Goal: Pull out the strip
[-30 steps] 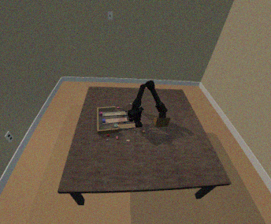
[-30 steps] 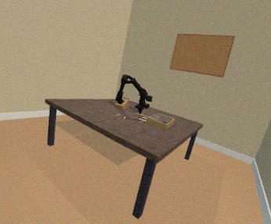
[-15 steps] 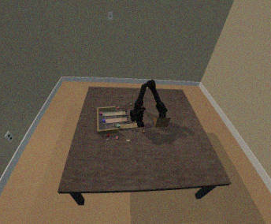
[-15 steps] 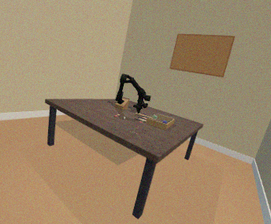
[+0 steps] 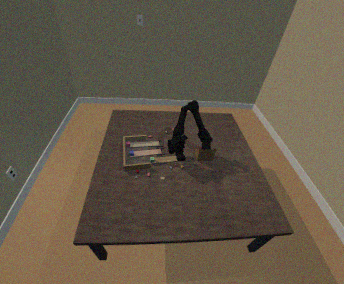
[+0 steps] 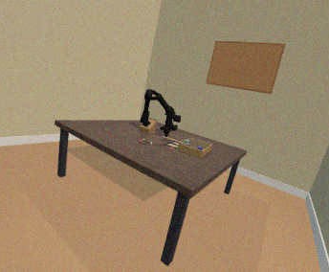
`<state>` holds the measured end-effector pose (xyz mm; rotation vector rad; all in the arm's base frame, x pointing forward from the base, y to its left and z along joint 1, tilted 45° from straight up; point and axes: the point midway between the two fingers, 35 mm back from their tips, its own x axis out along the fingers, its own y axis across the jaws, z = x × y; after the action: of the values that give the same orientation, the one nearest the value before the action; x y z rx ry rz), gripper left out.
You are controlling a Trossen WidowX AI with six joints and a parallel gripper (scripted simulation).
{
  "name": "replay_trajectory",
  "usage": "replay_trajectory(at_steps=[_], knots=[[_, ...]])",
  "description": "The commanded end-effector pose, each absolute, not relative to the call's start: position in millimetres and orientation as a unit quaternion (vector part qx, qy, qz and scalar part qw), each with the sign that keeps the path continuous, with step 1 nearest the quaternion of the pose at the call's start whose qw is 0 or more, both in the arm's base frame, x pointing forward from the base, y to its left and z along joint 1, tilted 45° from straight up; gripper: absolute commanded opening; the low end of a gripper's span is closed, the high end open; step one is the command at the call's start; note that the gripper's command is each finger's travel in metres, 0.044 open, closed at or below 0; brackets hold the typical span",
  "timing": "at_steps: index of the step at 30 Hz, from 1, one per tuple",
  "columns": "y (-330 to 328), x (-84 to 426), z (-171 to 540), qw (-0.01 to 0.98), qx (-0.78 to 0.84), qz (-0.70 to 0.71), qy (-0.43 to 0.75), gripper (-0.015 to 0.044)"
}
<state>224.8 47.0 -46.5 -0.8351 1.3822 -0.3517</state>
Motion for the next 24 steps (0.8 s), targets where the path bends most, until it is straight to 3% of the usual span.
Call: replay_trajectory(at_steps=[1, 24], knots=[[37, 210, -50, 0.663, -0.375, -0.160, 0.628, 0.0000], [32, 194, -49, 0.663, -0.375, -0.160, 0.628, 0.0000]])
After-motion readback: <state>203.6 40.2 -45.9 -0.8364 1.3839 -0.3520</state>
